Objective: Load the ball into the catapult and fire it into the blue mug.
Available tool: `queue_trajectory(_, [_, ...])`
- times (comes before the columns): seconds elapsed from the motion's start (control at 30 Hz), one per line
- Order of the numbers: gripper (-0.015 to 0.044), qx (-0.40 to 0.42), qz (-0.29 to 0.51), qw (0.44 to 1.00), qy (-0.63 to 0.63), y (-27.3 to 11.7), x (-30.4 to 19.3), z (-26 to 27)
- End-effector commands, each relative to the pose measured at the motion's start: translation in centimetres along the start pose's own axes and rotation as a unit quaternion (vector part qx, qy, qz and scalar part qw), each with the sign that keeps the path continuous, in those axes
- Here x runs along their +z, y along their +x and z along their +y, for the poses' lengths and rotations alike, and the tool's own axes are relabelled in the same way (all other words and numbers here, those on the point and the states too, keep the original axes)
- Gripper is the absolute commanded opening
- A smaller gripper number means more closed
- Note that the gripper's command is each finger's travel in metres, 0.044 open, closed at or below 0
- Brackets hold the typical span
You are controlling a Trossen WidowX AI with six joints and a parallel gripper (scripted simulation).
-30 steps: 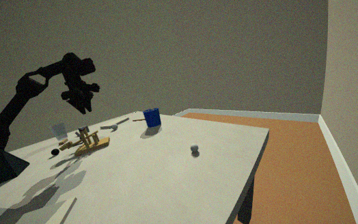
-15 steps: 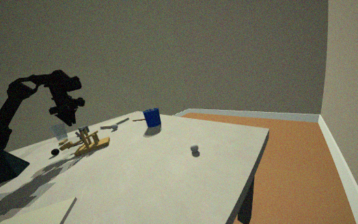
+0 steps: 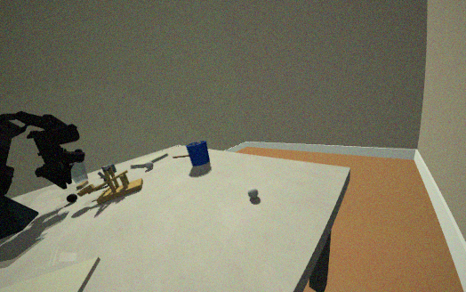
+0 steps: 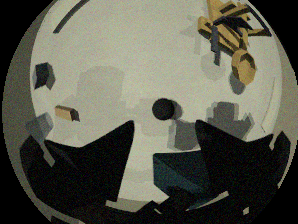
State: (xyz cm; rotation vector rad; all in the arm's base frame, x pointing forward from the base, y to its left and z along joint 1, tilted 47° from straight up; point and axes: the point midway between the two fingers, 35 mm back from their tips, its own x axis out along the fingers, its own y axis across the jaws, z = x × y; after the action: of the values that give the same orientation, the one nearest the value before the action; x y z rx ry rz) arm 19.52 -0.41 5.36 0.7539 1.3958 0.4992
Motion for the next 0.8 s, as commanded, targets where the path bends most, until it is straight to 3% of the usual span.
queue_trajectory(0.0, [0.0300, 0.000, -0.002, 1.000, -0.006, 0.3, -0.6, -0.2])
queue_trajectory(0.77, [0.0300, -0.001, -0.002, 1.000, -0.006, 4.3, -0.5, -0.2])
